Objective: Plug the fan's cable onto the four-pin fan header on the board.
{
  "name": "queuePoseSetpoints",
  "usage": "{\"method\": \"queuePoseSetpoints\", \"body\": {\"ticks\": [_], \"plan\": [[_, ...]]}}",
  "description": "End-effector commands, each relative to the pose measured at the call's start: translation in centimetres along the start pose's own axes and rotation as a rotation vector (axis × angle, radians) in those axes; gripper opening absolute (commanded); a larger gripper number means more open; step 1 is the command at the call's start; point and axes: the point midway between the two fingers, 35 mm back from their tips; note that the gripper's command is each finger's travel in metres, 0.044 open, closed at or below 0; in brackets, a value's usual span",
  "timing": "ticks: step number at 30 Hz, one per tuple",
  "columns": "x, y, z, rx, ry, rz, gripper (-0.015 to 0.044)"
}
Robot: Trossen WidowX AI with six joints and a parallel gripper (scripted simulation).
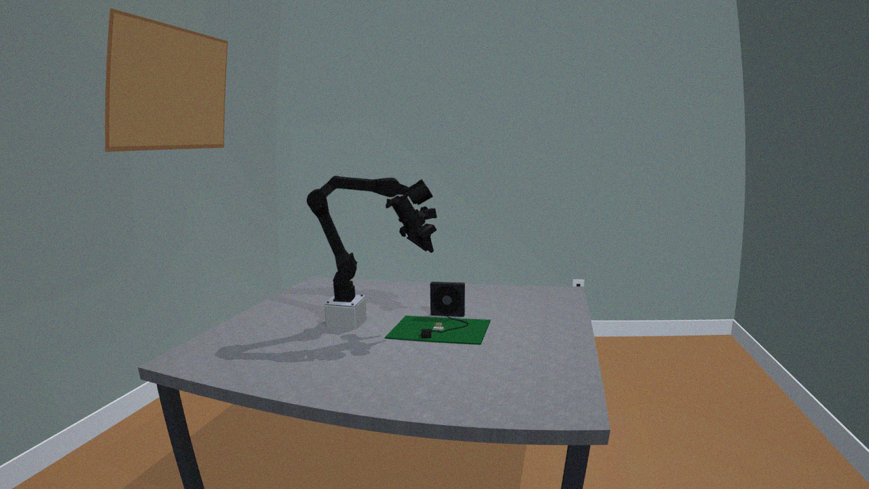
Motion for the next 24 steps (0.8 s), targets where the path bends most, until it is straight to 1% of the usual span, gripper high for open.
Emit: {"method": "queuePoseSetpoints", "body": {"ticks": [1, 12, 24], "plan": [[-5.6, 1.8, -4.2, 0.175, 0.028, 0.393, 0.0210], [-10.2, 6.0, -8.0, 0.344, -0.081, 0.758, 0.0210], [-14.3, 12.1, -11.6, 0.450, -0.314, 1.134, 0.0210]]}}
Point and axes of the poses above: the point midway between the two fingers, 35 mm back from their tips, its own z axis back along the fingers, its own x axis across the jaws, y = z × x, and after that the axes turned 2 degrees about -z, right-handed
